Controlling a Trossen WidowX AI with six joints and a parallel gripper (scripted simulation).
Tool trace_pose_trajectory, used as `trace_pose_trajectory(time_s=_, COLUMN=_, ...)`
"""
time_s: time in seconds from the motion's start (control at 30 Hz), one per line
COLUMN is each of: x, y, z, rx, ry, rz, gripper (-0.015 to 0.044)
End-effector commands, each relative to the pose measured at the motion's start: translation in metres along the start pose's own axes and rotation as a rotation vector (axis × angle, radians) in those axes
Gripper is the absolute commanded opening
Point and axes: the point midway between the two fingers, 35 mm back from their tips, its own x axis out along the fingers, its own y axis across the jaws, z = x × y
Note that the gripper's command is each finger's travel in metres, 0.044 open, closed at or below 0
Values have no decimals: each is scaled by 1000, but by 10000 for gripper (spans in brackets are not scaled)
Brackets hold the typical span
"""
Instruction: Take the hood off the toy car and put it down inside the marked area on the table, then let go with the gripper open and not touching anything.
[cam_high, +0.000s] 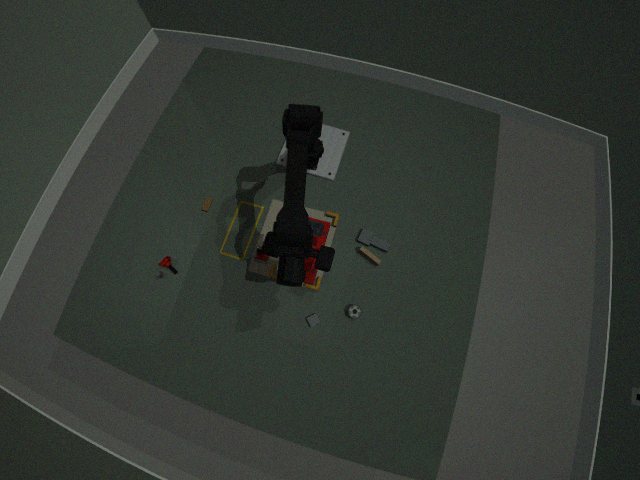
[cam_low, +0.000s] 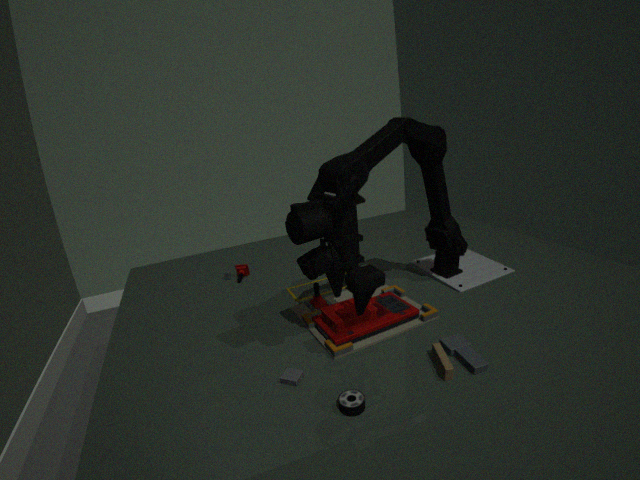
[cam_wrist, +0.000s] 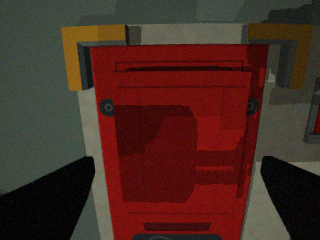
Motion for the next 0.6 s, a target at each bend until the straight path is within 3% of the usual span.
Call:
trace_pose_trajectory(time_s=0.0, x=4, y=-1, z=-1, rx=-6, ry=2, rz=-5, gripper=440)
trace_pose_trajectory(time_s=0.57, x=12, y=-1, z=-1, rx=-6, ry=2, rz=-5, gripper=440)
